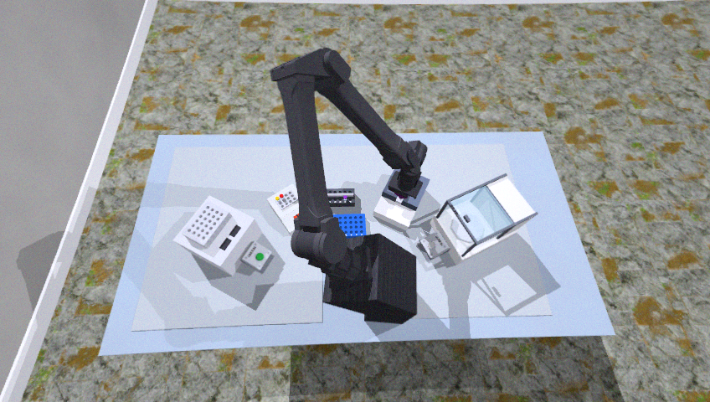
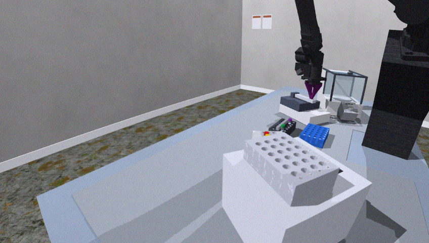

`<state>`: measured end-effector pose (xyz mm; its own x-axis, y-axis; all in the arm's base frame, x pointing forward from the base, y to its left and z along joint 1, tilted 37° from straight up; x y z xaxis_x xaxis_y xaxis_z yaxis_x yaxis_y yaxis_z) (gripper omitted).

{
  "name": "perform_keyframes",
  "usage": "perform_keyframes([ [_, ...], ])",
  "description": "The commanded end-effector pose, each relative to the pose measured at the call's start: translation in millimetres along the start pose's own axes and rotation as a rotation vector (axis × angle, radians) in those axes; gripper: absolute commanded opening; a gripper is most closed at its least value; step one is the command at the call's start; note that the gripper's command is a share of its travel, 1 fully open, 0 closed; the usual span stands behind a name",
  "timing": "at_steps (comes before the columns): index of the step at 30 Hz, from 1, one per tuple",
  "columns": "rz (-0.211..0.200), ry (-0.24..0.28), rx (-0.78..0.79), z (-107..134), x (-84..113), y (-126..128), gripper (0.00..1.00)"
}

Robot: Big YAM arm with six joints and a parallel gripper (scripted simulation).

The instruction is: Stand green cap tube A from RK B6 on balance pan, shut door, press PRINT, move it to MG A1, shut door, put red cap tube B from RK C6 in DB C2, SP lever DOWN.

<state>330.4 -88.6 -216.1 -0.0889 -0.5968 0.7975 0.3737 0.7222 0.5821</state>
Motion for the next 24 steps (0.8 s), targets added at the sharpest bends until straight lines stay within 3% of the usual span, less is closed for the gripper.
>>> perform_keyframes([
  [1, 0.0, -0.016, 0.009, -5.4, 13.1, 1.3, 0.0],
  [10, 0.0, -0.017, 0.003, -4.1, 25.7, -0.4, 0.0],
  [11, 0.0, 0.022, -0.008, 7.0, 13.2, -4.0, 0.0],
  [16, 0.001, -0.022, 0.007, -6.9, 36.3, -0.4, 0.0],
  [24, -0.001, -0.007, -0.003, 0.1, 45.7, -2.5, 0.0],
])
Point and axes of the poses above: the point where the finger pads meet when closed, its own x axis back along the fingers, its own y axis across the jaws, z = x × y, the point moved 10 cm from there along x, back along the fingers, and after that the axes turned 7 degrees about x, right-handed, at the moved point
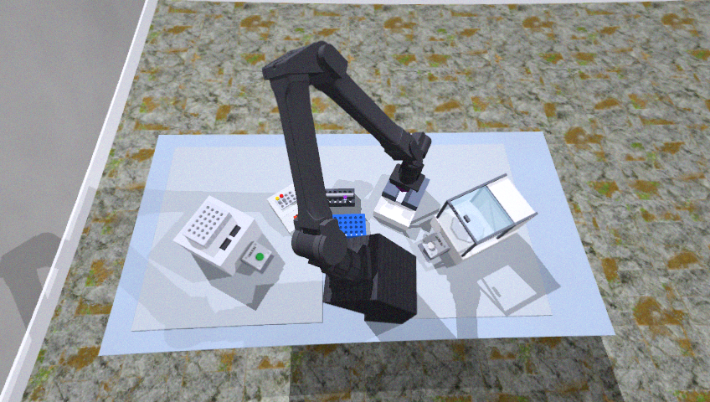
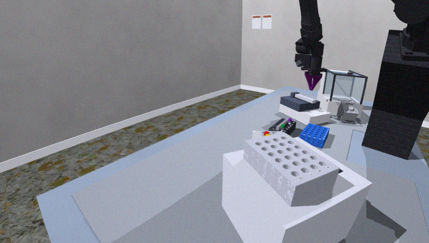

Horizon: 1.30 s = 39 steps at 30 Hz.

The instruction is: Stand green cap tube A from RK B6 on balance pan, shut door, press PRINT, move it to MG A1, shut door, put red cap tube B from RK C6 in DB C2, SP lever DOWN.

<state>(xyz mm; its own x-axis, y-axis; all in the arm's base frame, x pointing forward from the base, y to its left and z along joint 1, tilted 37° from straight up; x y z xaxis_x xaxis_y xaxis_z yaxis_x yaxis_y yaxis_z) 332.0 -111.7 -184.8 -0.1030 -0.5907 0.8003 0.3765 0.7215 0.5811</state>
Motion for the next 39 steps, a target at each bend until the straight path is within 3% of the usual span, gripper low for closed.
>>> perform_keyframes([
  [1, -0.001, 0.013, -0.003, 5.5, 7.1, -5.7, 0.0],
  [4, 0.001, 0.029, 0.009, 7.6, 3.1, -1.2, 0.0],
  [5, 0.0, 0.005, 0.011, 2.0, 13.8, -0.7, 0.0],
  [8, 0.001, -0.007, 0.011, -2.5, 21.1, -2.7, 0.0],
  [18, 0.0, 0.002, 0.005, 2.5, 36.3, -3.2, 0.0],
  [21, 0.002, 0.013, 0.02, -1.2, 31.3, -0.2, 0.0],
  [23, 0.002, -0.01, 0.013, -4.2, 43.4, -2.9, 0.0],
  [28, 0.001, -0.004, 0.009, -0.2, 50.8, -2.9, 0.0],
  [32, -0.002, 0.045, 0.006, 11.4, 33.7, -2.1, 0.0],
  [37, 0.0, 0.034, 0.016, 4.7, 35.2, -1.1, 0.0],
  [39, 0.002, 0.004, 0.013, -1.5, 42.7, -1.4, 0.0],
])
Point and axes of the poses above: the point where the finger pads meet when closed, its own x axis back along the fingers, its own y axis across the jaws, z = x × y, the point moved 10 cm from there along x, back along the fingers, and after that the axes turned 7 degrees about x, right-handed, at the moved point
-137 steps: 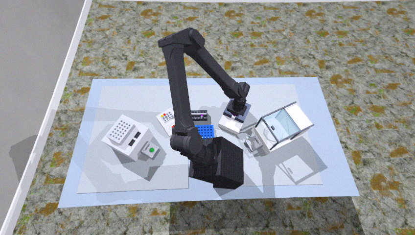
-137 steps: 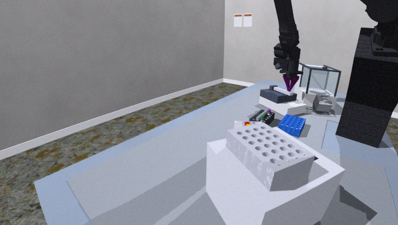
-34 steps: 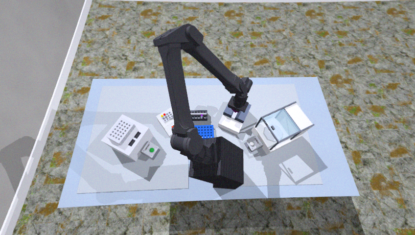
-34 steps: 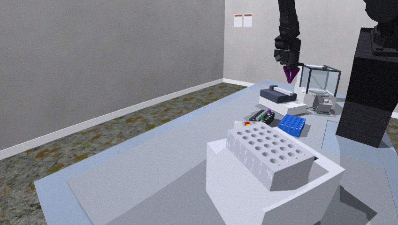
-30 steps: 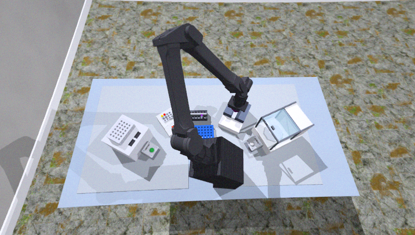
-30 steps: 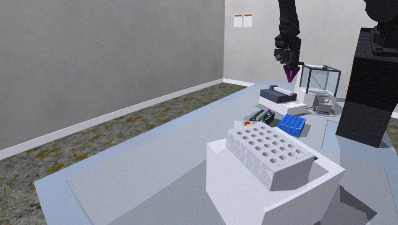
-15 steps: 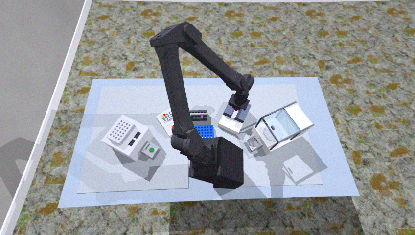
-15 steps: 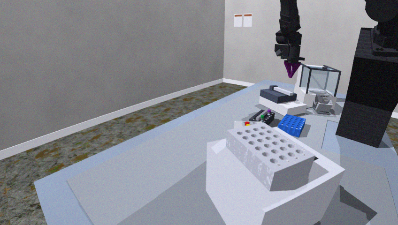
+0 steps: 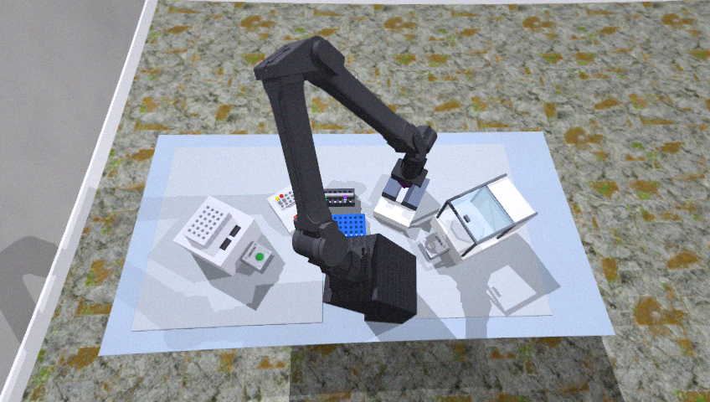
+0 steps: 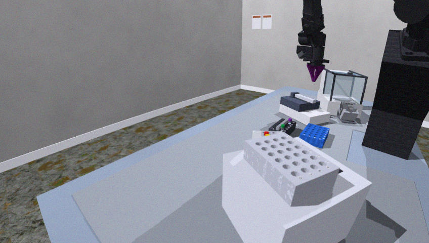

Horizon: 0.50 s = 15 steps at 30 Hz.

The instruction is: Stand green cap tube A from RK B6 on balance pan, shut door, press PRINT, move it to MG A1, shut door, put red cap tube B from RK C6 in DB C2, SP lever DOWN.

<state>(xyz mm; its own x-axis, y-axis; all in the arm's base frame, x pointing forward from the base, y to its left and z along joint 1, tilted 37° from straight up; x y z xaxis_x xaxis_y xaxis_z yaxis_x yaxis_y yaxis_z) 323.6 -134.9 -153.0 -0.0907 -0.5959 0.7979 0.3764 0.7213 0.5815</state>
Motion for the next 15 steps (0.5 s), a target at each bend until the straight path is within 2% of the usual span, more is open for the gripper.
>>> perform_keyframes([
  [1, 0.002, -0.01, 0.013, -5.5, 2.8, 0.0, 0.0],
  [6, 0.002, -0.01, 0.013, -5.5, 2.8, 0.0, 0.0],
  [7, 0.001, 0.006, -0.003, 2.2, -8.4, 0.1, 0.0],
  [15, 0.001, 0.005, -0.002, 1.8, -7.9, -0.1, 0.0],
])
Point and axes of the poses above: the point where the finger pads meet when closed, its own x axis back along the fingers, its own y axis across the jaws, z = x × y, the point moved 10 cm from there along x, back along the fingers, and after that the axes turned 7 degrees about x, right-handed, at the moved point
